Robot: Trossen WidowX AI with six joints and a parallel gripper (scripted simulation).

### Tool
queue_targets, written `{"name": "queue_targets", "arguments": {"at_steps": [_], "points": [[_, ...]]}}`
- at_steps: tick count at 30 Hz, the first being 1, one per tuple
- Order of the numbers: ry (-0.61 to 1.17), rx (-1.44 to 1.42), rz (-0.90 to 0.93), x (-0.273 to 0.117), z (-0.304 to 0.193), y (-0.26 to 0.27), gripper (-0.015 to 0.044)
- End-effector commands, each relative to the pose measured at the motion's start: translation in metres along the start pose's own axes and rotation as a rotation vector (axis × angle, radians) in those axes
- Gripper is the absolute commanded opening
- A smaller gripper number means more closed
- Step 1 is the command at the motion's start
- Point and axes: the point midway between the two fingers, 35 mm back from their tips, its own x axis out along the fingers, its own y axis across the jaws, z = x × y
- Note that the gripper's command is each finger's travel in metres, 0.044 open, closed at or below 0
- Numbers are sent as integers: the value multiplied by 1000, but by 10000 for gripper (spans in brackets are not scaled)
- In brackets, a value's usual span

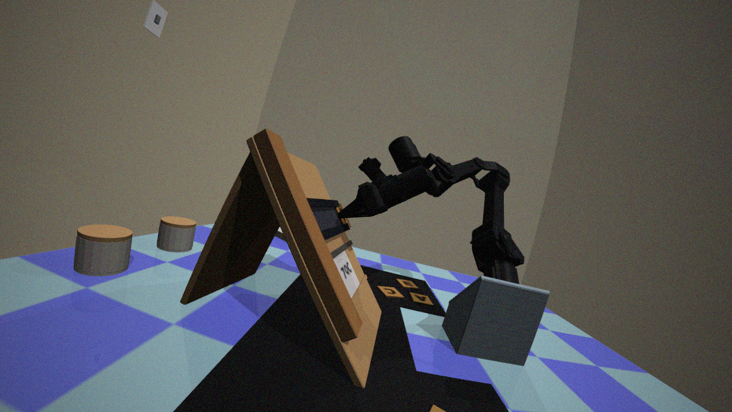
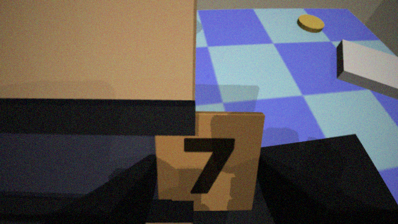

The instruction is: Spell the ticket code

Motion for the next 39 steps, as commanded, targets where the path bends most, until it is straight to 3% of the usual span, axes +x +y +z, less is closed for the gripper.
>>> {"name": "queue_targets", "arguments": {"at_steps": [1,39], "points": [[5,-2,0,1,-1,4,0],[5,-1,1,0,-1,23,0]]}}
